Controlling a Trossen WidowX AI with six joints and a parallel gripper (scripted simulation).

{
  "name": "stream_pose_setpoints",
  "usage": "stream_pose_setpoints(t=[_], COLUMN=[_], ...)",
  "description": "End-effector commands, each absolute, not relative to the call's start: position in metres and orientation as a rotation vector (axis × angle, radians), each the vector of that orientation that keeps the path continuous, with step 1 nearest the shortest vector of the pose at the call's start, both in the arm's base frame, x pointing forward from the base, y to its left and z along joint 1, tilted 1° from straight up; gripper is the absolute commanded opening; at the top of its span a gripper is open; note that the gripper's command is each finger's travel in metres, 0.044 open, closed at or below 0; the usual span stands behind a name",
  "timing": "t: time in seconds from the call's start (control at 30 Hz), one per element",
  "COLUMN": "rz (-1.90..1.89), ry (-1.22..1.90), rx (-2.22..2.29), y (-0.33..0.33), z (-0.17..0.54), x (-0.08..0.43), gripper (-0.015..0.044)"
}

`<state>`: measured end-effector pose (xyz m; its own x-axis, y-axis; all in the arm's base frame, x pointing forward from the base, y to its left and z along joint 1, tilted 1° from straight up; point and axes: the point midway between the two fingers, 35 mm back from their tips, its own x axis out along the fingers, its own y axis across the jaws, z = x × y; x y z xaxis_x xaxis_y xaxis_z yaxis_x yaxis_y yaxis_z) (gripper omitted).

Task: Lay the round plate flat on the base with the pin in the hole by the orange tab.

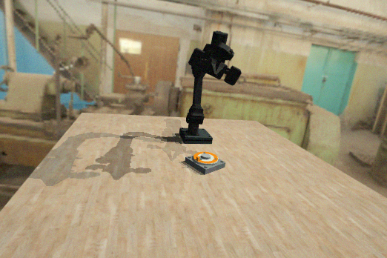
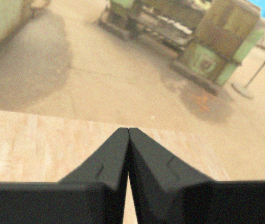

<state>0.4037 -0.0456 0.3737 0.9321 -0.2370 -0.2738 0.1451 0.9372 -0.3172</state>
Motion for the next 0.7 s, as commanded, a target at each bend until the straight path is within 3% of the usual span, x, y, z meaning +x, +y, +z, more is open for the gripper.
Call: stream_pose_setpoints(t=[0.0,0.17,0.33,0.47,0.67], rz=[-0.142,-0.079,0.002,0.037,0.040], ry=[0.583,0.890,1.319,1.532,1.550], rx=[-0.276,-0.231,-0.120,-0.046,-0.039], y=[-0.050,-0.053,-0.051,-0.051,-0.051], z=[0.296,0.216,0.125,0.093,0.090], x=[0.410,0.398,0.352,0.312,0.308], gripper=[0.0000,0.0000,0.0000,0.0000,0.0000])
